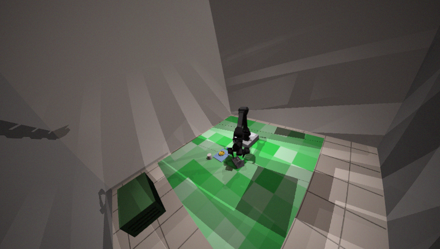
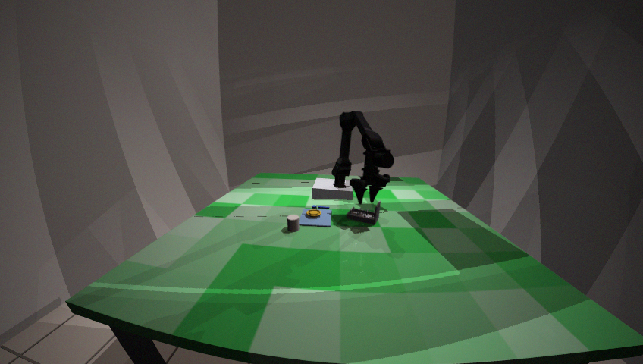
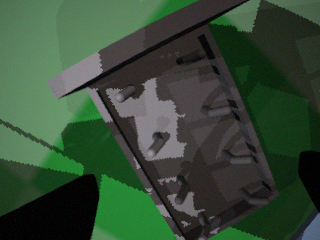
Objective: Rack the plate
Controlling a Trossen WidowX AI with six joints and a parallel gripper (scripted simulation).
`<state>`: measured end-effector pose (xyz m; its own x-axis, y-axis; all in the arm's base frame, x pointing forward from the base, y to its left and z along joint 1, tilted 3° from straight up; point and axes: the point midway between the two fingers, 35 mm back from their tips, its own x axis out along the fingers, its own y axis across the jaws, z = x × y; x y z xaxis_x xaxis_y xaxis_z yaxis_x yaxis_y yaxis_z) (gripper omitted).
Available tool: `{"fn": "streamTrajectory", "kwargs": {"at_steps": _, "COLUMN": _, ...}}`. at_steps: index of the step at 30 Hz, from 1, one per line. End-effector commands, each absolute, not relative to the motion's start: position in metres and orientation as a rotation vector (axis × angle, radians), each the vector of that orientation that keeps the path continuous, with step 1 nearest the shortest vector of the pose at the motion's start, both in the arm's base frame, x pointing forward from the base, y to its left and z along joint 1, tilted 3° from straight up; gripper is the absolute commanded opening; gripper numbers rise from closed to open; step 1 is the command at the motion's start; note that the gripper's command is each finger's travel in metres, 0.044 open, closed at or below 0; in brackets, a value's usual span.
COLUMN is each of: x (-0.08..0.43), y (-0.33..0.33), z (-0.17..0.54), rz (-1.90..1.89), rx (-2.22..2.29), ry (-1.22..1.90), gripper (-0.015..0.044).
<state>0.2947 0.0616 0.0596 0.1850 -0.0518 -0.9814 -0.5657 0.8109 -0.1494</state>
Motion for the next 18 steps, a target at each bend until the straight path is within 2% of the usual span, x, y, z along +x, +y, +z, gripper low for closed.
{"fn": "streamTrajectory", "kwargs": {"at_steps": 1, "x": 0.305, "y": 0.032, "z": 0.06, "rz": 0.318, "rx": -0.46, "ry": 1.391, "gripper": 0.04}}
{"fn": "streamTrajectory", "kwargs": {"at_steps": 9, "x": 0.308, "y": -0.042, "z": 0.057, "rz": 0.149, "rx": -0.233, "ry": 1.475, "gripper": 0.04}}
{"fn": "streamTrajectory", "kwargs": {"at_steps": 18, "x": 0.289, "y": -0.125, "z": 0.052, "rz": -0.037, "rx": 0.041, "ry": 1.531, "gripper": 0.04}}
